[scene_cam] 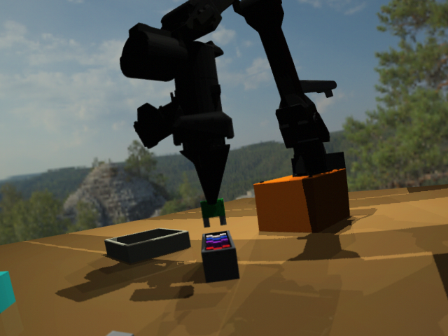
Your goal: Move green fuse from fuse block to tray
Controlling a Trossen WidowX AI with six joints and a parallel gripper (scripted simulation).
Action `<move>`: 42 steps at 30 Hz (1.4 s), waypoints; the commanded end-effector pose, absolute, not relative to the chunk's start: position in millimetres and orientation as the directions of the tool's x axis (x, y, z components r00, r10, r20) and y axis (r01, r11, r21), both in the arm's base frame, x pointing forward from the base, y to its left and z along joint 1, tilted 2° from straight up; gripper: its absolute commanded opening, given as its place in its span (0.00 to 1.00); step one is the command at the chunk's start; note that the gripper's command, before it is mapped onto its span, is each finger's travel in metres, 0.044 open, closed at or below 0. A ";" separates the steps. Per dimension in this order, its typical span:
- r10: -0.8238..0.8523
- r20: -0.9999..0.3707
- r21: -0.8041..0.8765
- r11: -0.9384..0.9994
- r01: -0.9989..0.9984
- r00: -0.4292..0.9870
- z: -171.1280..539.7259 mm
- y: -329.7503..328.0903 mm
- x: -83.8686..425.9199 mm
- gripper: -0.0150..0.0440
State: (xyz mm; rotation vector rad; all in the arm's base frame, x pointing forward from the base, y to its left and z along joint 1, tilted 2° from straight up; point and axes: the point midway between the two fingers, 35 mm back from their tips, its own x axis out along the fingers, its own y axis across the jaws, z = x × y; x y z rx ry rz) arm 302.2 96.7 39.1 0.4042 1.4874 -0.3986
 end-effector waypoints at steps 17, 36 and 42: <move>-0.010 -0.999 0.015 0.869 0.494 0.049 44.5 15.7 331.6 0.25; -0.020 -0.999 0.008 0.869 0.494 0.050 46.7 -95.3 335.3 0.25; -0.022 -0.998 0.006 0.869 0.494 0.050 47.1 -121.9 330.6 0.25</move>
